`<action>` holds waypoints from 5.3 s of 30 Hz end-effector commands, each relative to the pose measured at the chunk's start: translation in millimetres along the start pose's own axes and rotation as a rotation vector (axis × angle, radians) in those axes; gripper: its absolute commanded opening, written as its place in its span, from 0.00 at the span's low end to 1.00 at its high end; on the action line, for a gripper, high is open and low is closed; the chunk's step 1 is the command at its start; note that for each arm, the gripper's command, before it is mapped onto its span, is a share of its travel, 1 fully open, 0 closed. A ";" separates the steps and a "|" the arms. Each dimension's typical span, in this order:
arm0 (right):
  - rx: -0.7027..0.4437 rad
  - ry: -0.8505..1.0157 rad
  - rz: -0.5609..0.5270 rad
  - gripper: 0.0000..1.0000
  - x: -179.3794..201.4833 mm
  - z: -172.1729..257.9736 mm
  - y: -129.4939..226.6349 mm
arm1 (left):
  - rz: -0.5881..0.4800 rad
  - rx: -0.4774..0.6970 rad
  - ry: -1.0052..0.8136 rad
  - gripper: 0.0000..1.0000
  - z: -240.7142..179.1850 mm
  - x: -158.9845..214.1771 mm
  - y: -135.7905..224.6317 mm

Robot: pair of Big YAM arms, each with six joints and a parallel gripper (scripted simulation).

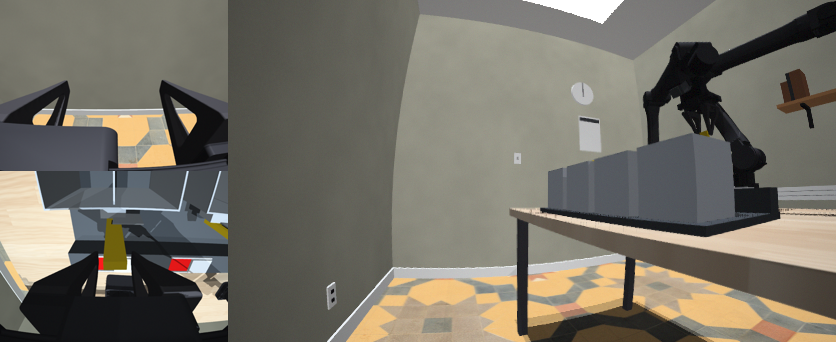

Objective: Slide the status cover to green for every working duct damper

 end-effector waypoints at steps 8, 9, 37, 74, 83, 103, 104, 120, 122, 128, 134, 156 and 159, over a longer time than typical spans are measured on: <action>-0.047 0.011 -0.027 0.36 -2.1 13.2 51.1 | -0.084 -0.005 0.009 1.00 2.0 -45.0 -2.7; -0.046 0.011 -0.027 0.36 -2.2 13.1 53.5 | -0.084 -0.005 0.009 1.00 2.0 -45.0 -2.7; 0.002 0.001 -0.033 0.36 -121.6 25.9 21.1 | -0.084 -0.005 0.009 1.00 2.0 -45.0 -2.7; -0.005 0.002 -0.032 0.36 -116.6 26.7 23.5 | -0.084 -0.005 0.009 1.00 2.0 -45.0 -2.7; -0.005 0.002 -0.032 0.36 -116.6 26.7 23.5 | -0.084 -0.005 0.009 1.00 2.0 -45.0 -2.7; -0.005 0.002 -0.032 0.36 -116.6 26.7 23.5 | -0.084 -0.005 0.009 1.00 2.0 -45.0 -2.7; -0.005 0.002 -0.032 0.36 -116.6 26.7 23.5 | -0.084 -0.005 0.009 1.00 2.0 -45.0 -2.7; -0.005 0.002 -0.032 0.36 -116.6 26.7 23.5 | -0.084 -0.005 0.009 1.00 2.0 -45.0 -2.7; -0.005 0.002 -0.032 0.36 -116.6 26.7 23.5 | -0.084 -0.005 0.009 1.00 2.0 -45.0 -2.7; -0.005 0.002 -0.032 0.36 -116.6 26.7 23.5 | -0.084 -0.005 0.009 1.00 2.0 -45.0 -2.7; -0.005 0.002 -0.032 0.36 -116.6 26.7 23.5 | -0.084 -0.005 0.009 1.00 2.0 -45.0 -2.7; -0.005 0.002 -0.032 0.36 -116.6 26.7 23.5 | -0.084 -0.005 0.009 1.00 2.0 -45.0 -2.7; -0.005 0.002 -0.032 0.36 -116.6 26.7 23.5 | -0.084 -0.005 0.009 1.00 2.0 -45.0 -2.7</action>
Point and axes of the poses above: on each arm, the point where the finger pads meet when closed, its own y axis back along the fingers, its own z axis across the jaws, x = y × z, the point moved 2 cm from there along y, back along the fingers, and after that the axes turned 8 degrees about -y, right-handed, at the moved point
